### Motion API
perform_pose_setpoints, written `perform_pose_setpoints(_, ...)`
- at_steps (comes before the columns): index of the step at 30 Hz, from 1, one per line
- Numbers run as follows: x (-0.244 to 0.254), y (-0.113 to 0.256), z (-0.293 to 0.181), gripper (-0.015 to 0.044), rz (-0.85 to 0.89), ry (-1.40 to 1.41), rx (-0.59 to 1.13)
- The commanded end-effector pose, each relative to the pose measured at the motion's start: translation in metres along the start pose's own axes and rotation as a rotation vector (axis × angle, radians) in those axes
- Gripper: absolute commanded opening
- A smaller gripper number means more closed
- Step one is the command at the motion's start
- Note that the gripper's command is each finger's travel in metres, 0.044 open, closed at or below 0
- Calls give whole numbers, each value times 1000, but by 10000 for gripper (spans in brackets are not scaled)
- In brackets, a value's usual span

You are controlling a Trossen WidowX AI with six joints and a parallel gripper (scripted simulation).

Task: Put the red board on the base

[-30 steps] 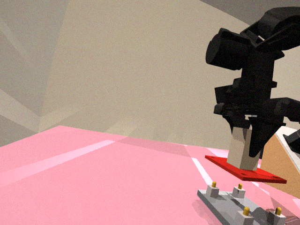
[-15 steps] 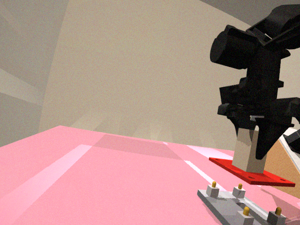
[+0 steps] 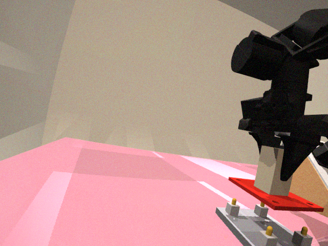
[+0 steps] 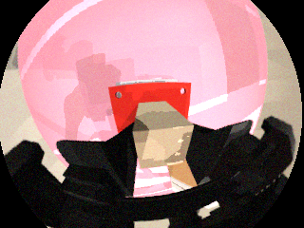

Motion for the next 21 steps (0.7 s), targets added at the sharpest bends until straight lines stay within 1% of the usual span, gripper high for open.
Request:
perform_pose_setpoints(1,2,-4,-1,0,4,-10,0)
perform_pose_setpoints(21,1,-23,-1,0,4,-12,-1)
Point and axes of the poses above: the point midway between the two fingers, 35 mm back from their tips, its own y axis back along the fingers, its own x axis across the jaws, z = x × y, the point moved 4 cm from there along y, back along the fingers, and after that the axes turned 10 degrees about y, right-handed, at the moved point
